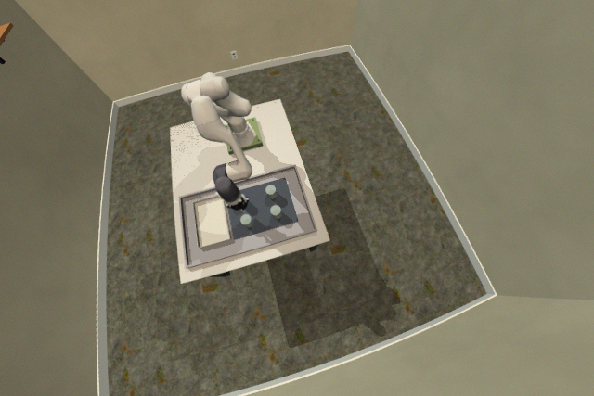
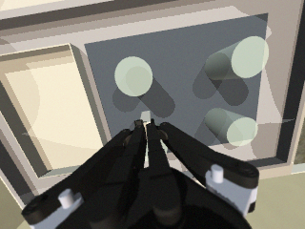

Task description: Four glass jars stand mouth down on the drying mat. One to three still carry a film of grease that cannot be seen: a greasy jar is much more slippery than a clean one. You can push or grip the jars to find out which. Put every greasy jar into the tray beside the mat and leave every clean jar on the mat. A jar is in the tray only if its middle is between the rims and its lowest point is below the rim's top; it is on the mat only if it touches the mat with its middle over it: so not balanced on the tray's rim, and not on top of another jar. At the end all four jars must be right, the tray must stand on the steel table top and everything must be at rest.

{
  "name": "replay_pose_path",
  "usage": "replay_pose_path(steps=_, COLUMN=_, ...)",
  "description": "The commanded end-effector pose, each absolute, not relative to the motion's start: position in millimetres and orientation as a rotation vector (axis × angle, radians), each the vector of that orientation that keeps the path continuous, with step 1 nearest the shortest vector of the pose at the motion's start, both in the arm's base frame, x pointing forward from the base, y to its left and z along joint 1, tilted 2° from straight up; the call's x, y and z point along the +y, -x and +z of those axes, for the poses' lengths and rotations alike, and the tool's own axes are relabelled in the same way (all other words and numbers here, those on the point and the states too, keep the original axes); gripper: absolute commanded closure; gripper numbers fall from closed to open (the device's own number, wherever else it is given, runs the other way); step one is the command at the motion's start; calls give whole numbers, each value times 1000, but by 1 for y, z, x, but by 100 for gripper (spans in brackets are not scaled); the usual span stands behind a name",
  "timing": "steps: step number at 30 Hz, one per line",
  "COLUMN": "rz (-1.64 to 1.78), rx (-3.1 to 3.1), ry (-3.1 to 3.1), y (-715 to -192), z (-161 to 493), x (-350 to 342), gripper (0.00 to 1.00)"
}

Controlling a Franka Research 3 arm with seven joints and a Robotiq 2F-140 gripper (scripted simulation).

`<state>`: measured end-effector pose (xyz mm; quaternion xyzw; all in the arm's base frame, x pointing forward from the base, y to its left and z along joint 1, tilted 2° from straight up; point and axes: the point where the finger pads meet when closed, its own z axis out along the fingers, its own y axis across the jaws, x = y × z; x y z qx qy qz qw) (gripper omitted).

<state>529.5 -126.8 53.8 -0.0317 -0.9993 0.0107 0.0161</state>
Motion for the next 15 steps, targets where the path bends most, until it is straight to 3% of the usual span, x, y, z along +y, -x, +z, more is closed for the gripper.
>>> replay_pose_path(steps=1, rz=38, rx=-3109, ry=103, y=-531, z=53, x=-127, gripper=100)
replay_pose_path(steps=15, rz=38, rx=-3109, ry=103, y=-532, z=53, x=-127, gripper=100)
